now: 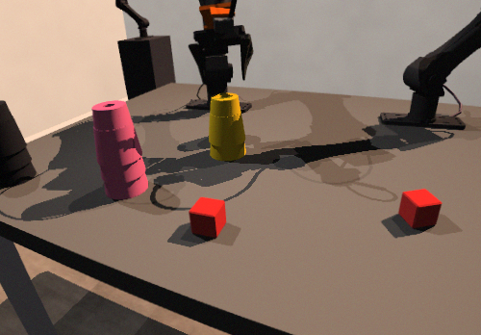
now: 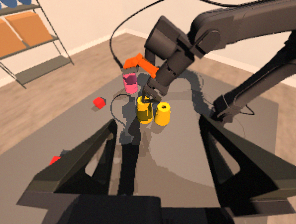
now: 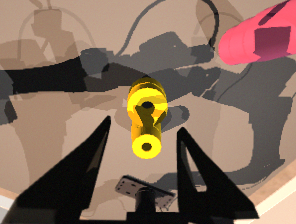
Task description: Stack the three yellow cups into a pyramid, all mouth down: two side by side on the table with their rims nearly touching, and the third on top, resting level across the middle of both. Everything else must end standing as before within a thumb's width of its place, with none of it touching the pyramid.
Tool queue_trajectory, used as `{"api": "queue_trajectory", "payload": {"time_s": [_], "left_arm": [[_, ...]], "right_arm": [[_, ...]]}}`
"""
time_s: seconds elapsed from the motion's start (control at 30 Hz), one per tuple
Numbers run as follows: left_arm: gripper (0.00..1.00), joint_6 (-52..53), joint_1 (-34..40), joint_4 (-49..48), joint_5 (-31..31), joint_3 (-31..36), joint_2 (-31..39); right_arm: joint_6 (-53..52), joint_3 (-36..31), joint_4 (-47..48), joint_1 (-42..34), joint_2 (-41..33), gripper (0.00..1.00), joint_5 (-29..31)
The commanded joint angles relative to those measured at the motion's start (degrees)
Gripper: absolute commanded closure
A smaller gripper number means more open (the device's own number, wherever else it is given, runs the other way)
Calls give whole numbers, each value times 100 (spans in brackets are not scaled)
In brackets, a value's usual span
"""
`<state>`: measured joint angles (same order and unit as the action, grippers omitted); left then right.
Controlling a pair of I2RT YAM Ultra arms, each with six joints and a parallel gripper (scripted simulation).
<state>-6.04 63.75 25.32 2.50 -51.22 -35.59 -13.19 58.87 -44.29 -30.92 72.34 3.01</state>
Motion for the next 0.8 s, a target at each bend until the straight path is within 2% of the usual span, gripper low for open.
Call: {"api": "queue_trajectory", "payload": {"time_s": [0.0, 0.13, 0.27, 0.43, 0.5, 0.77], "left_arm": [[0, -37, 64, -112, 41, 29, 139], [0, -37, 64, -112, 41, 29, 139], [0, -37, 64, -112, 41, 29, 139], [0, -37, 64, -112, 41, 29, 139], [0, -37, 64, -112, 41, 29, 139], [0, -37, 64, -112, 41, 29, 139]], "right_arm": [[117, 516, -838, -37, 430, 18, 126], [149, 966, -1232, -95, 888, 18, 177], [138, 1176, -1245, -127, 1119, 18, 191], [124, 1196, -1246, -129, 1140, 18, 191], [130, 961, -1187, -127, 994, 18, 191], [149, 757, -833, -73, 1176, 18, 137]]}}
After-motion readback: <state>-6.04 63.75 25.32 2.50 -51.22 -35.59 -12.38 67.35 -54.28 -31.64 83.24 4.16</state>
